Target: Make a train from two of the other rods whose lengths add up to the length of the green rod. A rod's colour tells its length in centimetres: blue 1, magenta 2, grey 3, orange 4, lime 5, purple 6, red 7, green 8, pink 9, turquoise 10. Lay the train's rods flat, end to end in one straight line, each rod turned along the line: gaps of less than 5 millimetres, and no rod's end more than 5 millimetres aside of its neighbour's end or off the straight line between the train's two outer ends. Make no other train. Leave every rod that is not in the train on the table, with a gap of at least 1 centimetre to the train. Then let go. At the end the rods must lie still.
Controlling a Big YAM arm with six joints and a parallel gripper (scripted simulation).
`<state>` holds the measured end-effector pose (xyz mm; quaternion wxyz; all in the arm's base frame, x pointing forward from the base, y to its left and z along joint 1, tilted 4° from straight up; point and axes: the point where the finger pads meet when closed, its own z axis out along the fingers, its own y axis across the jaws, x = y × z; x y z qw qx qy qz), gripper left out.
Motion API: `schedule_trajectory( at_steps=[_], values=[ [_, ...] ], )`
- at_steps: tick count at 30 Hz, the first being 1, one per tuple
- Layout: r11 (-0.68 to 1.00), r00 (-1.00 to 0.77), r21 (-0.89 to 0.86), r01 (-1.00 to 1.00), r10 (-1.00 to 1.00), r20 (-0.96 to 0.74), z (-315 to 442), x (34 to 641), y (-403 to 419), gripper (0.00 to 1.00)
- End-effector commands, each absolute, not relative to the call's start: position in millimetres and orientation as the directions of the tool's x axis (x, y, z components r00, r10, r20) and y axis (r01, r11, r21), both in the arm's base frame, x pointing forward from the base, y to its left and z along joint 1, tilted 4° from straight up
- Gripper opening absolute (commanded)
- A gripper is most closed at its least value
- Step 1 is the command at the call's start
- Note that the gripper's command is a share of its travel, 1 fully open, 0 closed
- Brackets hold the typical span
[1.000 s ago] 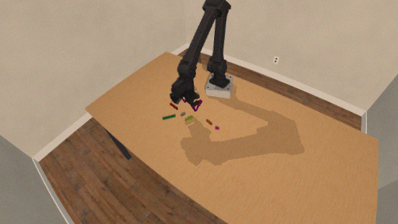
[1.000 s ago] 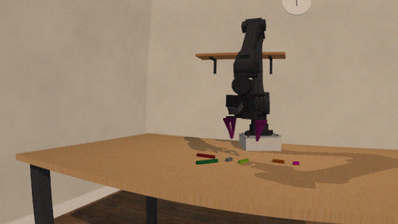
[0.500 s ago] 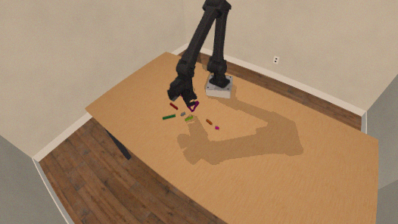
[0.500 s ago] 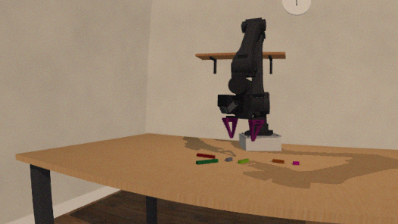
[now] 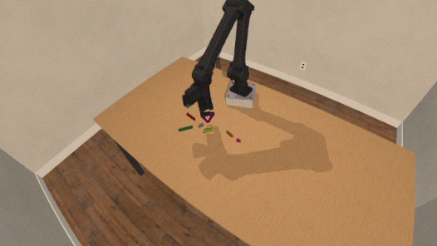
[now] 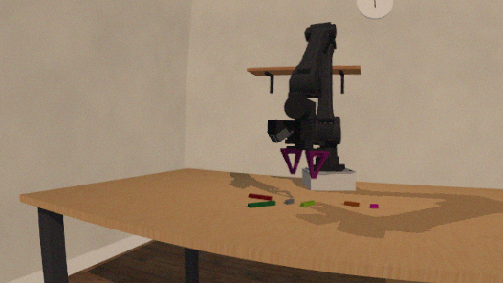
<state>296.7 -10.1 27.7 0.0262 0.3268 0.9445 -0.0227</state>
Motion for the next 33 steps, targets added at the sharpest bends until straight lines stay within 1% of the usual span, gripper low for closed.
schedule_trajectory(
  at_steps=[1,2,7,8,14,15,18,20,21,27,28,33],
  values=[
    [0.74,-0.737,-0.002,0.673,0.67,-0.093,38.0,317.4,-14.8,1.0],
    [0.673,-0.669,0.014,0.739,0.737,-0.099,41.3,322.3,-18.3,1.0],
    [0.676,-0.673,0.0,0.737,0.734,-0.087,35.4,313.6,-17.1,1.0],
    [0.598,-0.594,0.017,0.801,0.799,-0.093,39.0,319.0,-21.9,1.0],
    [0.602,-0.599,0.014,0.798,0.796,-0.091,38.0,317.6,-20.3,1.0],
    [0.516,-0.512,0.031,0.856,0.854,-0.095,41.6,322.7,-25.7,1.0],
    [0.516,-0.512,0.027,0.856,0.854,-0.093,40.0,320.3,-25.6,1.0],
    [0.52,-0.518,0.005,0.854,0.852,-0.078,31.6,307.8,-23.9,1.0],
    [0.429,-0.426,0.022,0.903,0.901,-0.082,35.3,313.3,-28.8,1.0],
    [0.433,-0.43,0.022,0.901,0.899,-0.082,35.3,313.3,-27.5,1.0],
    [0.337,-0.333,0.04,0.941,0.939,-0.084,39.0,318.7,-32.8,1.0],
    [0.339,-0.335,0.04,0.94,0.939,-0.084,39.0,318.7,-32.3,1.0]
  ],
)
